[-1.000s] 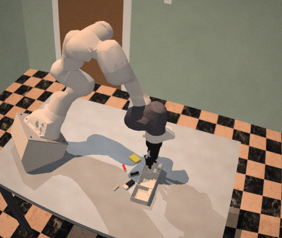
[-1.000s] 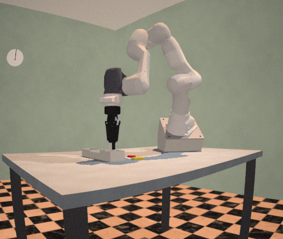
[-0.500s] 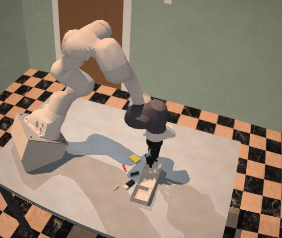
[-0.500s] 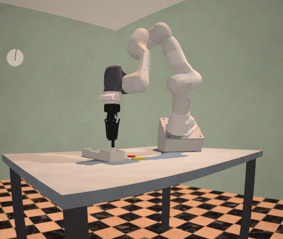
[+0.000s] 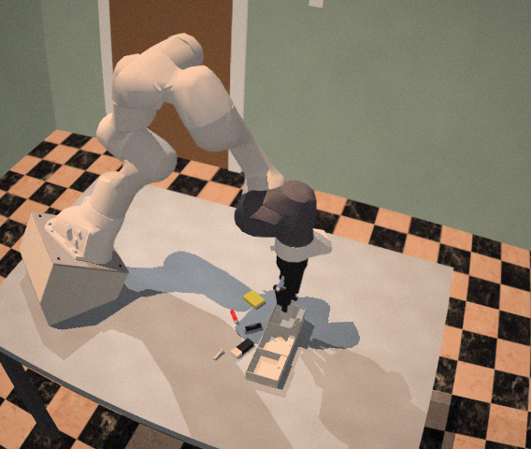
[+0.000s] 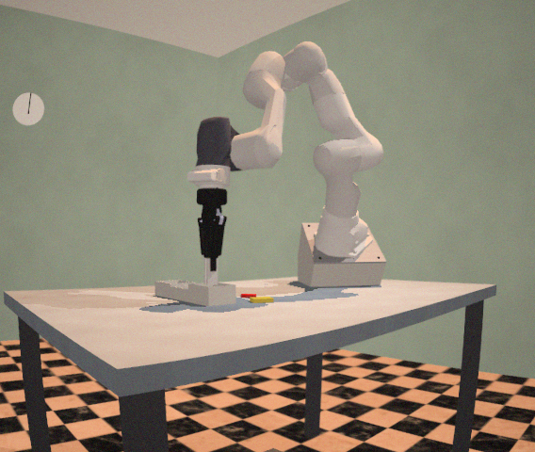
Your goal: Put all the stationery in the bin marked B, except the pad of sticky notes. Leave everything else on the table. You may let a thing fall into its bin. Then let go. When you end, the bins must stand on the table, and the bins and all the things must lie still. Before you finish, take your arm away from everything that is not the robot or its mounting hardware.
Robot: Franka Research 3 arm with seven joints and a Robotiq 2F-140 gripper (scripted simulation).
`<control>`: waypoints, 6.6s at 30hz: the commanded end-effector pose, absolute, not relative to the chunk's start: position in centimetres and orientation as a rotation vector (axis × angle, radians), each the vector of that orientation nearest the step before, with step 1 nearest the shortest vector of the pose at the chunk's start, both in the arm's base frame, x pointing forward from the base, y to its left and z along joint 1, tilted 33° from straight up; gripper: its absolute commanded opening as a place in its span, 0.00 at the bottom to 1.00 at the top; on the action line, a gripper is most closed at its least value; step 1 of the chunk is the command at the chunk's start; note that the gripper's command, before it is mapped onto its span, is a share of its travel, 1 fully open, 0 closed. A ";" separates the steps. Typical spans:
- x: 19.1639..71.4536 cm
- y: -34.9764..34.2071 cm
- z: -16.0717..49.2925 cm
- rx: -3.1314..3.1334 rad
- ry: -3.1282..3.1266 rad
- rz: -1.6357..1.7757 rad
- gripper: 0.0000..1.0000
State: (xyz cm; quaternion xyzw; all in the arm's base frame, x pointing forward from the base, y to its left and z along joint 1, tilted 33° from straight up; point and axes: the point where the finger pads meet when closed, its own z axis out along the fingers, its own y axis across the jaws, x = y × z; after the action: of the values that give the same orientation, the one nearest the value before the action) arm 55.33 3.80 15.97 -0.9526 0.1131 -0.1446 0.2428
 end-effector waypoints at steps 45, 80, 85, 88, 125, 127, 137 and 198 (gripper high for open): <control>50.5 -2.3 27.8 -2.605 0.308 -0.382 0.05; 47.8 -7.2 11.2 -2.342 1.127 -0.071 0.23; 47.8 -7.3 10.8 -2.271 1.257 -0.019 0.23; 47.8 -7.3 10.8 -2.226 1.327 0.006 0.23; 47.9 -7.3 10.9 -1.585 2.045 0.220 0.23; 47.9 -7.3 10.9 -1.544 2.079 0.230 0.23; 47.8 -7.3 10.9 -1.431 2.165 0.258 0.23; 50.3 -5.2 5.6 -1.431 2.165 0.258 0.23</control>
State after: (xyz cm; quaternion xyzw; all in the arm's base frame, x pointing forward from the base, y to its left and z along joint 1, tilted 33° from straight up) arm 49.97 -5.01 5.68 -0.5302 0.7997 0.0999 0.2635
